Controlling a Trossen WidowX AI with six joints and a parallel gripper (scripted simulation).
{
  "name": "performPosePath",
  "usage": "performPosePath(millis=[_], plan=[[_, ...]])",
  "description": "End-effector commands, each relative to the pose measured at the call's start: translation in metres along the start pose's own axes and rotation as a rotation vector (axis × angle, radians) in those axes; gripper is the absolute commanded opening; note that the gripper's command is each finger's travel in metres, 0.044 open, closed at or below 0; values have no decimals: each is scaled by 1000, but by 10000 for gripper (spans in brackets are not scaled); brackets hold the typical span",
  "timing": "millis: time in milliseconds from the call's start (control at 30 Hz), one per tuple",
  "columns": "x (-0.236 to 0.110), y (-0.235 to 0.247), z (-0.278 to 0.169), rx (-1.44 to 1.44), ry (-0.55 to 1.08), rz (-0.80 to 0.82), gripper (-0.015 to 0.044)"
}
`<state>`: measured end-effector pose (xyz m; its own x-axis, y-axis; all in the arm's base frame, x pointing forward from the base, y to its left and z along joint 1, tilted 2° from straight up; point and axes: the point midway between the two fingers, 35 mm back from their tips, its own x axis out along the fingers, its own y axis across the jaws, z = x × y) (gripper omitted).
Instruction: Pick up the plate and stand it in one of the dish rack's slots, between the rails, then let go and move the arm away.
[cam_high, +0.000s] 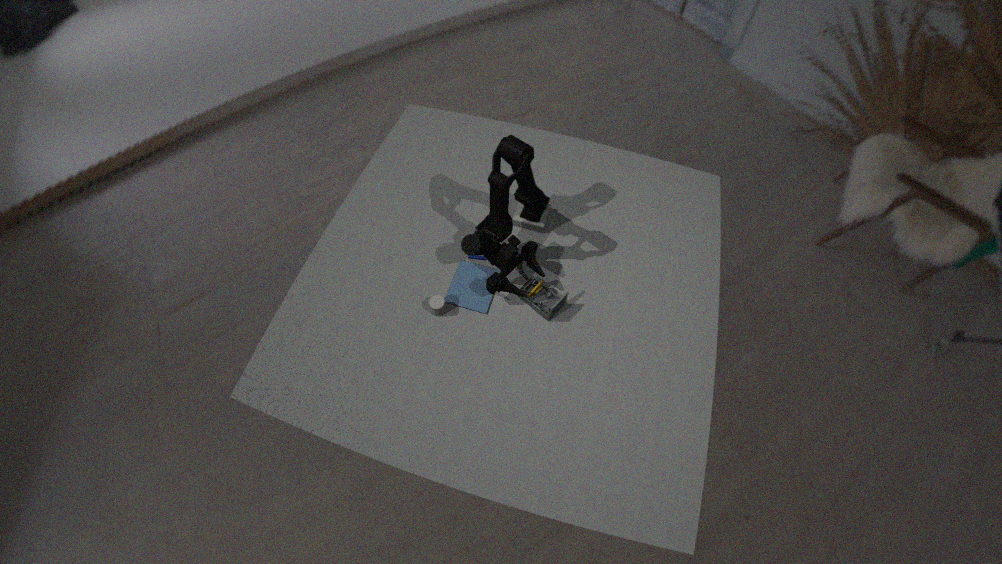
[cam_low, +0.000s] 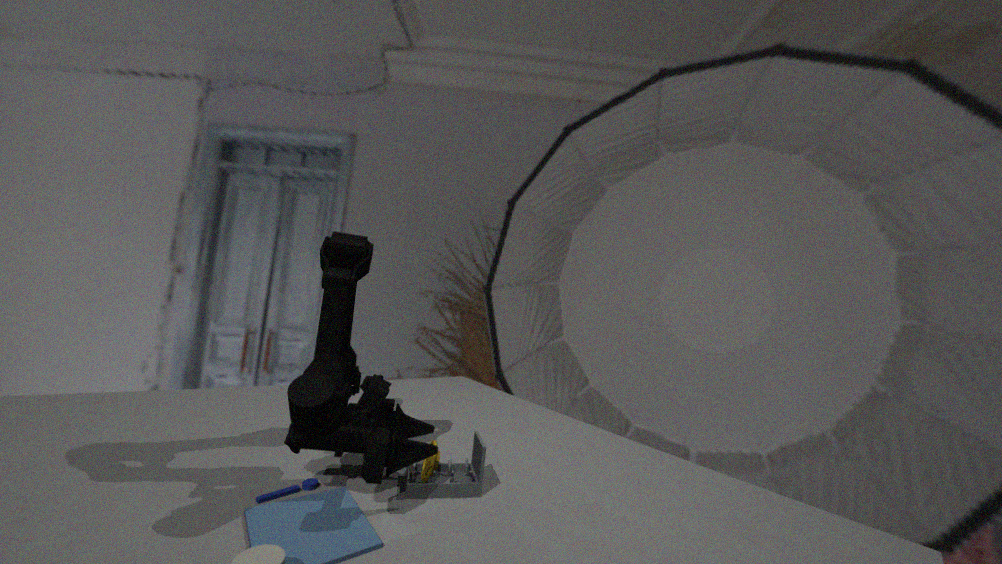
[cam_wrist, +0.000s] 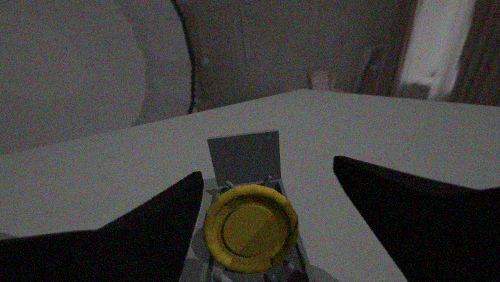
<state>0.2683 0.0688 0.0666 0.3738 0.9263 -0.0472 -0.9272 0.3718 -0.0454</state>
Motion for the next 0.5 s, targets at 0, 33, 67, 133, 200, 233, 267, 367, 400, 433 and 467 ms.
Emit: performPosePath(millis=[0, 33, 67, 133, 200, 233, 267, 367, 400, 433, 467], plan=[[-2, -6, 41, -11, 15, -1, 400], [-3, -5, 50, -12, 17, 0, 400], [-3, -4, 59, -12, 19, 0, 400], [-5, 0, 77, -13, 23, 2, 400], [-5, 2, 83, -13, 25, 3, 400], [-5, 2, 83, -13, 25, 3, 400], [-5, 0, 83, -13, 25, 3, 400], [-5, -6, 83, -14, 25, 3, 400], [-5, -6, 83, -14, 25, 3, 400], [-5, -6, 83, -14, 25, 3, 400], [-5, -6, 83, -14, 25, 3, 400]])
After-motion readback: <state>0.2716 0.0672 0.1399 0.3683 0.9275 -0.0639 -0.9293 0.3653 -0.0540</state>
